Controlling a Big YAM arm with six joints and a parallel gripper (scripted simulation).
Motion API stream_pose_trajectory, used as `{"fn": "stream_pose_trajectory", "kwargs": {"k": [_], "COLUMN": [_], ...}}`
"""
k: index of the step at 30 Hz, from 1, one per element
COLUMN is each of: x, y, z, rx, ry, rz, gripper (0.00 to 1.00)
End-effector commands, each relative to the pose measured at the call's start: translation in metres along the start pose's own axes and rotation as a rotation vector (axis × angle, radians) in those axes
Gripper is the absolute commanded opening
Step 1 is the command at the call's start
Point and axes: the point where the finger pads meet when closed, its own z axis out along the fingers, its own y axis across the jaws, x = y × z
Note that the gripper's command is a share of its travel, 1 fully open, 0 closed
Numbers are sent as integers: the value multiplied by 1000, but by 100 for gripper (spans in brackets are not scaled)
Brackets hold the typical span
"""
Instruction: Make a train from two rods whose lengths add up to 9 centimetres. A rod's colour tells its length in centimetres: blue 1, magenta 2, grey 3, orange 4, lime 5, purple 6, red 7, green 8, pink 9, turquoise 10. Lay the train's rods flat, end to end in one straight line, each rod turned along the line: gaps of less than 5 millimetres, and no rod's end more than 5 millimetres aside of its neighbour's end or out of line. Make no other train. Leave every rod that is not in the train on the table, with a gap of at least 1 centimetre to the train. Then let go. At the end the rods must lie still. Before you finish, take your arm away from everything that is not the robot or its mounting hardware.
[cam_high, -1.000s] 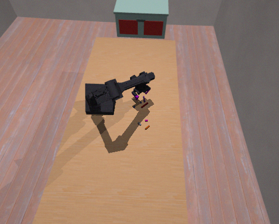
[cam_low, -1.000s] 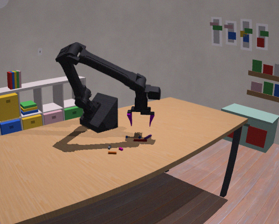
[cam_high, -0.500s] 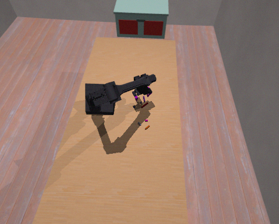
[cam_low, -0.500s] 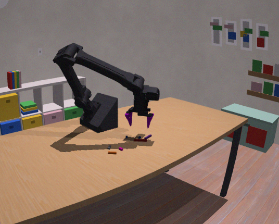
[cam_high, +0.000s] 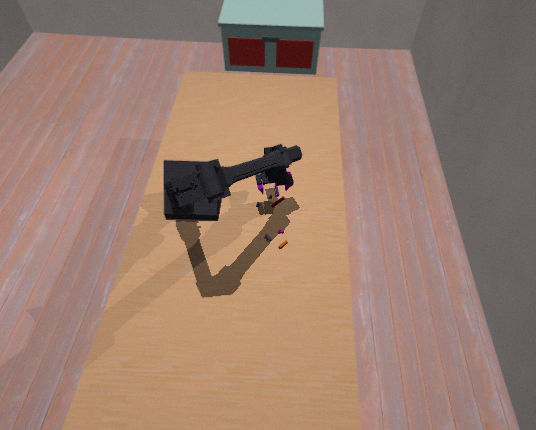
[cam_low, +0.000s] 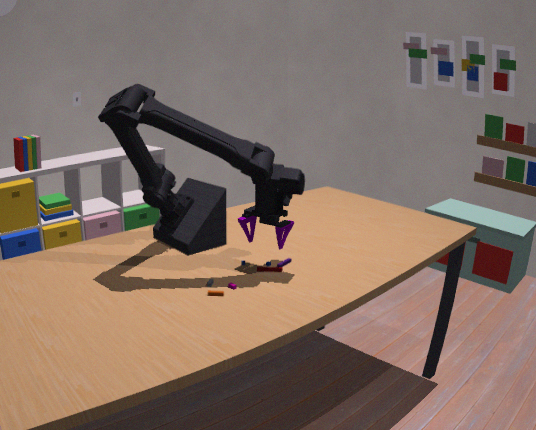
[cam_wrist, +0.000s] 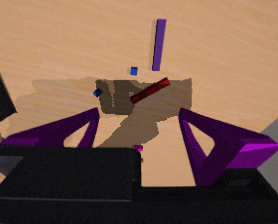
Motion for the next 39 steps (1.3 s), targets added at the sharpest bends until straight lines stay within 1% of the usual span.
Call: {"fn": "stream_pose_trajectory", "kwargs": {"k": [1,4,5,10,11,15,16,17,21,22,23,27,28,29,33,34,35,36,39], "x": [17,17,23,22,29,28,23,36,35,33,42,42,33,49,48,46,41,56,56], "y": [-18,-18,-19,-19,-19,-18,-18,-20,-19,-18,-21,-19,-18,-20,-18,-18,-18,-20,-20], "z": [-13,-13,-14,-13,-14,-13,-12,-14,-14,-11,-15,-14,-11,-15,-14,-11,-11,-15,-15], "rx": [29,29,31,27,30,26,25,30,29,21,31,28,22,30,26,19,21,28,29], "ry": [-11,-12,-13,-13,-15,-14,-11,-17,-17,-14,-19,-18,-13,-20,-20,-16,-14,-21,-22], "rz": [147,147,234,231,323,319,307,417,416,409,515,512,490,614,611,605,592,716,717], "gripper": [100,100,100,100,100,100,100,100,100,100,100,100,100,100,100,100,100,100,100]}}
